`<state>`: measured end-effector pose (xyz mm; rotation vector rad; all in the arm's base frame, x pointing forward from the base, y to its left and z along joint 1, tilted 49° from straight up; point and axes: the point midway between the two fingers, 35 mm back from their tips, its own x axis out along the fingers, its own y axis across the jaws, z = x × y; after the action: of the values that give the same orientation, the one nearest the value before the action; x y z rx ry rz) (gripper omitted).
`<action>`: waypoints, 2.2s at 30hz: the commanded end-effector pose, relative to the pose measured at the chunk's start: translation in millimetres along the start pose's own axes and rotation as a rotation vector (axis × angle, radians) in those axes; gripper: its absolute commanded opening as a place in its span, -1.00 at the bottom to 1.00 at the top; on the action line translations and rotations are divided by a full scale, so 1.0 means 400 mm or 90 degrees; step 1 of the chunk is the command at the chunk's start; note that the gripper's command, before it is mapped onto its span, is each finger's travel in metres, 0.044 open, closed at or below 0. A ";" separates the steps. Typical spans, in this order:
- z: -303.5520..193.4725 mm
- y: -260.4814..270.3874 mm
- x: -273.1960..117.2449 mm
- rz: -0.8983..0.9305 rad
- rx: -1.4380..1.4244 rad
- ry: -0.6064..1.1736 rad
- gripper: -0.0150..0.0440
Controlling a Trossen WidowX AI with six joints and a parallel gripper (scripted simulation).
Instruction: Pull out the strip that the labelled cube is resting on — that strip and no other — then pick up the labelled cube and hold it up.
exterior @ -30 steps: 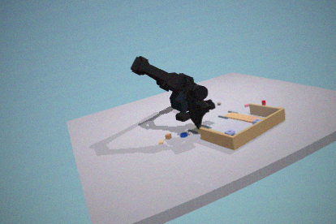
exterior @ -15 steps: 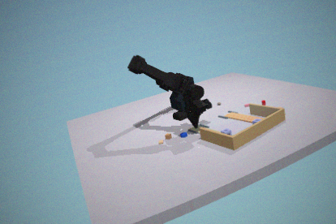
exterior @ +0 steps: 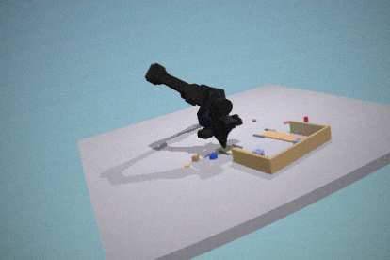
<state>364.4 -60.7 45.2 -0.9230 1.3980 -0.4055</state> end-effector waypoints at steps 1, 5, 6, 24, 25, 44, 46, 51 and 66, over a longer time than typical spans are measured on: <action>-0.033 0.002 0.014 0.002 -0.006 0.015 -0.49; -0.048 0.001 0.014 0.002 -0.006 0.016 -0.49; -0.052 0.001 0.014 0.002 -0.006 0.016 -0.49; -0.121 0.001 0.013 0.002 -0.007 0.016 -0.49; -0.125 0.001 0.013 0.002 -0.007 0.016 -0.49; -0.194 0.000 0.012 0.002 -0.008 0.017 -0.49; -0.202 0.000 0.011 0.002 -0.008 0.017 -0.49; -0.219 0.000 0.011 0.002 -0.008 0.017 -0.49; -0.273 -0.001 0.010 0.002 -0.009 0.018 -0.49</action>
<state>274.7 -90.7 57.0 -0.9273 1.3948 -0.4043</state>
